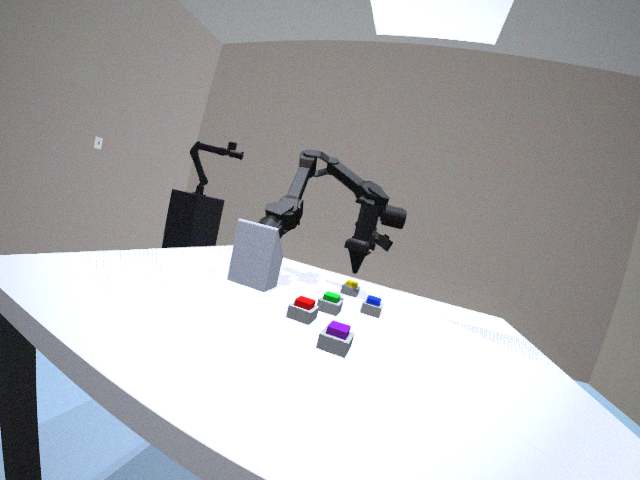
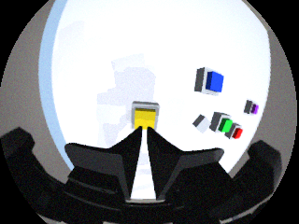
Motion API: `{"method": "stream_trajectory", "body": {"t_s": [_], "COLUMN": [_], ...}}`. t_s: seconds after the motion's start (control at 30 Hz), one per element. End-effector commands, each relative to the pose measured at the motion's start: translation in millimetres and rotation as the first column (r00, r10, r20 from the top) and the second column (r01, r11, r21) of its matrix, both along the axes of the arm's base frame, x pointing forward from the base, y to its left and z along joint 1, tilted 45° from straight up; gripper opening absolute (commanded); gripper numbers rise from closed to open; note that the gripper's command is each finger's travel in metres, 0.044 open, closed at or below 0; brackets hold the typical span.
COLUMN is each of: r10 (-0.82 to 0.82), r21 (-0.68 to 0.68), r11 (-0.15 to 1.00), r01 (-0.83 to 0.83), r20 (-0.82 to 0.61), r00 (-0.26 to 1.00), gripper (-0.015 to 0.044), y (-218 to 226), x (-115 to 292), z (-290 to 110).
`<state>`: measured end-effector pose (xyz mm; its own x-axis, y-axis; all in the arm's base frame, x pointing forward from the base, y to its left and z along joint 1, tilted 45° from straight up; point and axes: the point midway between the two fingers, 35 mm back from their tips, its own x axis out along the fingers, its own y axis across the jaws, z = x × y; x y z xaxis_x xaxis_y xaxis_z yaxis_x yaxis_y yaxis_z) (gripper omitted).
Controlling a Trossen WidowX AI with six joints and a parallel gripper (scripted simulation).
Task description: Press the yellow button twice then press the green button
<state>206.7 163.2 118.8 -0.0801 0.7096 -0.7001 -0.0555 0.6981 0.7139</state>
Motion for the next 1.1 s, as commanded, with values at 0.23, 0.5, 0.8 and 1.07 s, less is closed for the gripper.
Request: {"method": "stream_trajectory", "body": {"t_s": [0.23,0.5,0.8,1.07], "r10": [-0.003,-0.003,-0.004,-0.004], "r21": [-0.001,-0.001,0.001,0.001], "r11": [1.0,1.0,1.0,1.0], "r01": [0.003,0.003,0.004,0.004], "r20": [-0.002,-0.002,-0.002,-0.002], "r00": [1.0,1.0,1.0,1.0], "gripper": [0.002,0.002,0.002,0.002], "y": [5.2,14.4,23.9,24.0], "x": [-0.2,-1.0,-2.8,-2.8], "z": [-5.7,-14.7,-23.6,-23.8]}}
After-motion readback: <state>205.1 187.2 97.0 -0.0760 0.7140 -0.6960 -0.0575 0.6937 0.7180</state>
